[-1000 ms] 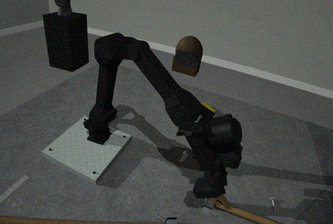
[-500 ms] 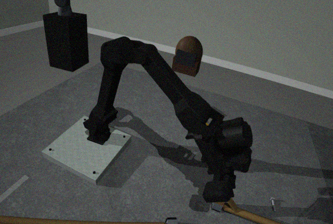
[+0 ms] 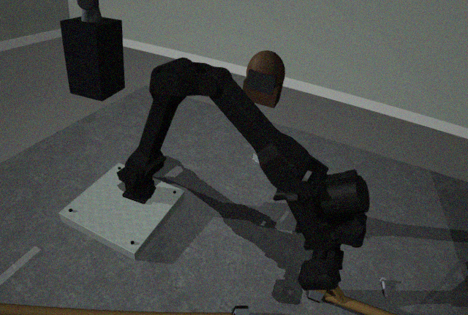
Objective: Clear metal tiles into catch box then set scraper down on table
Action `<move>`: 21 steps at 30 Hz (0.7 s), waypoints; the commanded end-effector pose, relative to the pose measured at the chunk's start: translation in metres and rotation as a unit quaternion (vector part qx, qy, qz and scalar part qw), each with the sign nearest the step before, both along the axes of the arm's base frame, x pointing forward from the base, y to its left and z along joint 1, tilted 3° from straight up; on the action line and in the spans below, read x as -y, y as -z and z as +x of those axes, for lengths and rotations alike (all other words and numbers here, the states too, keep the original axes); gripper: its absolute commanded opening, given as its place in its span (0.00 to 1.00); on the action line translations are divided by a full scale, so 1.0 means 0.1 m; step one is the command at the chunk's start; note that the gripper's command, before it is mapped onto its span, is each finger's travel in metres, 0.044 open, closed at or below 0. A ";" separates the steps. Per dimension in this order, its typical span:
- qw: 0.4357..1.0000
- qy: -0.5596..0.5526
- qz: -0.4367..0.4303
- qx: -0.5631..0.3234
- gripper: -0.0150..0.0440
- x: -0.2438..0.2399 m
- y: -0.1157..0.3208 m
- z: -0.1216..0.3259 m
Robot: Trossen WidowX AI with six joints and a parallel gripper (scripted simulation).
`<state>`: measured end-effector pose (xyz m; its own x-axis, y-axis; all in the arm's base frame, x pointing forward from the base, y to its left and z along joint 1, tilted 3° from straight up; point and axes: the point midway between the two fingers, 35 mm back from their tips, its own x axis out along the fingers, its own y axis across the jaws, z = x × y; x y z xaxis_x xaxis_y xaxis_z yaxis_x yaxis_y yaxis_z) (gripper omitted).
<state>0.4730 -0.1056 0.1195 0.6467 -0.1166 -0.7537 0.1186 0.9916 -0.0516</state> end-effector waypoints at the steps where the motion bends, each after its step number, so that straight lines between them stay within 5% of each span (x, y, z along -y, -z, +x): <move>1: 1.000 0.004 -0.003 0.010 0.25 0.02 -0.07 0.09; 21: 1.000 0.004 -0.003 0.011 0.25 0.05 -0.09 0.38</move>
<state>0.5031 -0.1085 0.1219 0.6477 -0.1169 -0.7528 0.1192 0.9915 -0.0515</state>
